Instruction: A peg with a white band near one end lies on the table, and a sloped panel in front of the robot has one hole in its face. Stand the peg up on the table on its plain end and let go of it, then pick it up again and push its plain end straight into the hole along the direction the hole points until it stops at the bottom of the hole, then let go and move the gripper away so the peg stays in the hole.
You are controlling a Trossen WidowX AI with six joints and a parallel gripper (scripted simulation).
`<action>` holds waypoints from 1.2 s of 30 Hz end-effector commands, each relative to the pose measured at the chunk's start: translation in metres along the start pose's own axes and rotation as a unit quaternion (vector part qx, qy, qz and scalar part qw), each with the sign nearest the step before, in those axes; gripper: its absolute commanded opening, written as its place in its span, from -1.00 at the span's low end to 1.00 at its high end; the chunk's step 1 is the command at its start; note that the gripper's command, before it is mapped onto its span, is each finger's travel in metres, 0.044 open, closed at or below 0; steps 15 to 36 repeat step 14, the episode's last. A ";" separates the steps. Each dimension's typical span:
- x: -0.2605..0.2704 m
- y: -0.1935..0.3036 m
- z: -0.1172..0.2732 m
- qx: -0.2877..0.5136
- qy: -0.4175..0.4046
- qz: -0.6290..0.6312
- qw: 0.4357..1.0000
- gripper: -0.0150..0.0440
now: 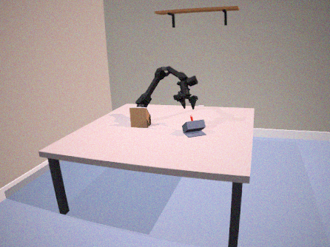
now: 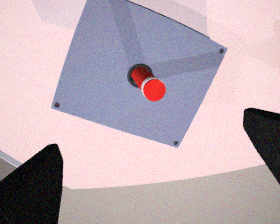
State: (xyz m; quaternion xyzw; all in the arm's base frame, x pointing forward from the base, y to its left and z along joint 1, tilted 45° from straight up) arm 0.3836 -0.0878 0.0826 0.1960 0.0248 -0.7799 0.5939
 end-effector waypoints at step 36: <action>0.000 0.000 0.018 0.003 0.001 0.002 1.000 1.00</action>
Point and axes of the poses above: the point midway between the two fingers, 35 mm back from their tips, its own z axis back along the fingers, its own x axis across the jaws, y = z × x, the point moved 6 cm from there along z, back along the fingers, and after that the axes turned 15 degrees about z, right-handed, at the moved point
